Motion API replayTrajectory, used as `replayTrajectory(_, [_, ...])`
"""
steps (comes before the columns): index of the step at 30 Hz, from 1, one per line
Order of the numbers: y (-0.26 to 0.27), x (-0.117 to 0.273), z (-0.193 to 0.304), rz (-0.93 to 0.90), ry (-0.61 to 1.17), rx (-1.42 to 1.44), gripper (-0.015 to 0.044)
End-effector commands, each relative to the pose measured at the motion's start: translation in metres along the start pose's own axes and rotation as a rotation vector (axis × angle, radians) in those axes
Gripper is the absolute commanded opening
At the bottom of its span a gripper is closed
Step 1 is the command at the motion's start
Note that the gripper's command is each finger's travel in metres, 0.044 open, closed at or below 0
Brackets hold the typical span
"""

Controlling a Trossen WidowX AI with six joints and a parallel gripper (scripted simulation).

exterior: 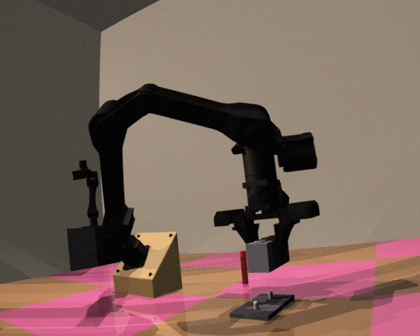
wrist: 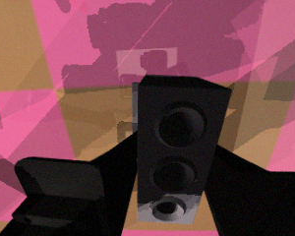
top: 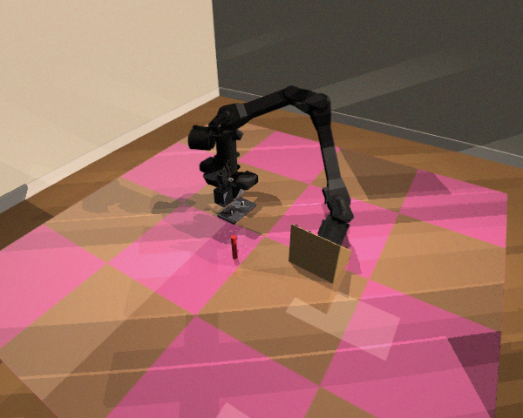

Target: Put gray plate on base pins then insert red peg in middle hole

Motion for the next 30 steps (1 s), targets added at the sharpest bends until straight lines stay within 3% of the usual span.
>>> replayTrajectory(1, [0.003, -0.007, 0.011, -0.002, 0.009, 0.005, 0.0000])
replayTrajectory(30, [0.006, -0.016, 0.025, -0.004, 0.017, 0.006, 0.0000])
Point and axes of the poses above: the point midway between the two fingers, 35 mm back from their tips, its own x axis back along the fingers, its own y axis across the jaws, z = x × y, the point moved 10 cm from there along x, back along the fingers, and after that the axes turned 4 degrees about x, right-handed, at the moved point
